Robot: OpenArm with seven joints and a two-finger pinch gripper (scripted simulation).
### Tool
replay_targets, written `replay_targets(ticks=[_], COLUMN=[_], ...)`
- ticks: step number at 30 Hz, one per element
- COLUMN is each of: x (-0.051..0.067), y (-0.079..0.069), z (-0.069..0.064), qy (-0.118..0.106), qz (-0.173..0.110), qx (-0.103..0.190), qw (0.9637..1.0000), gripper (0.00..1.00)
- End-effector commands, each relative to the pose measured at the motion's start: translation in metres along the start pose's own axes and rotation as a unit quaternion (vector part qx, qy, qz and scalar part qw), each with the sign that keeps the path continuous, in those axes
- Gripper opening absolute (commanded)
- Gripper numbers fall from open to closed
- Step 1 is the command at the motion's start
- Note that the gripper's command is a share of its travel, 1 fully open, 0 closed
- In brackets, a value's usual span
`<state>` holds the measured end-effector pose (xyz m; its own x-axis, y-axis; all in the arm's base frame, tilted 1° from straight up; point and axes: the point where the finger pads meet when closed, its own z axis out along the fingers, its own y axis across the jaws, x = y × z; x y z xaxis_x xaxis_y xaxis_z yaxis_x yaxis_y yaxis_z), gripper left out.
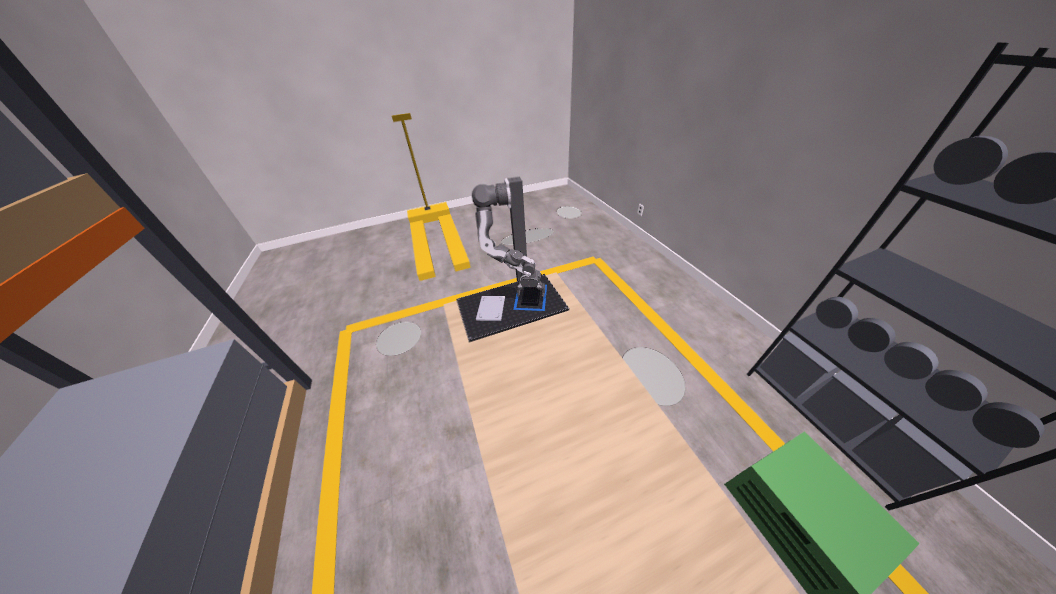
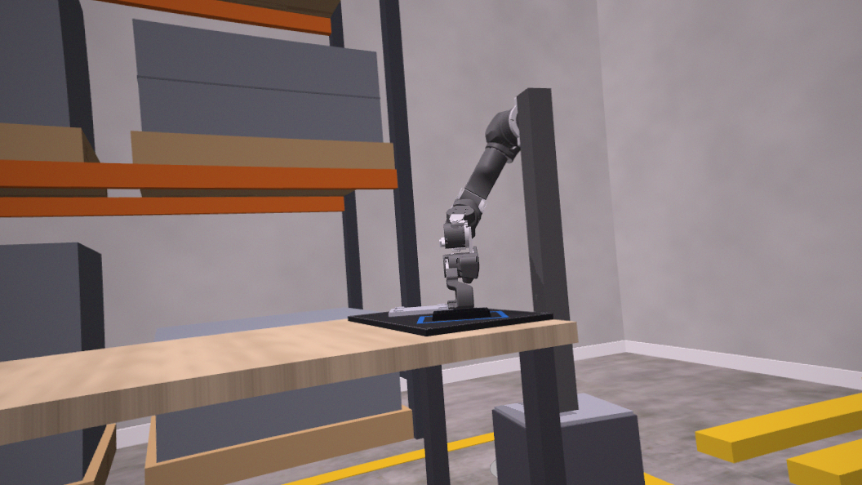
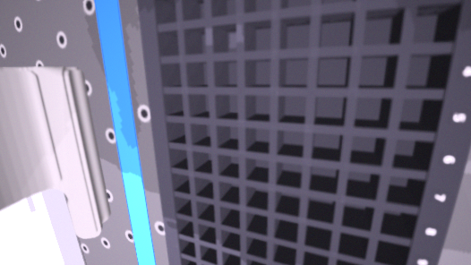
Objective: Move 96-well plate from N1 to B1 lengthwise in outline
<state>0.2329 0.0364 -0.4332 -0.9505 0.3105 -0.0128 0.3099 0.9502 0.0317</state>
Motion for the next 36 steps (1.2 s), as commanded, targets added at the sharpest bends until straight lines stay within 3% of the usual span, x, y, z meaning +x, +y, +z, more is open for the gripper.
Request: replay_targets(ticks=[1, 3, 15, 20, 36], x=[-0.002, -0.002, -0.002, -0.002, -0.002], y=[-0.001, 0.000, 0.000, 0.001, 0.001], z=[-0.013, -0.029, -0.029, -0.070, -0.070], qy=[-0.001, -0.001, -0.001, -0.001, -0.001], qz=[0.007, 0.006, 0.006, 0.006, 0.006], qx=[0.008, 0.009, 0.009, 0.008, 0.008], qw=[0.9999, 0.9999, 0.9999, 0.9999, 0.9999], gripper=[0.77, 0.77, 0.77, 0.77, 0.77])
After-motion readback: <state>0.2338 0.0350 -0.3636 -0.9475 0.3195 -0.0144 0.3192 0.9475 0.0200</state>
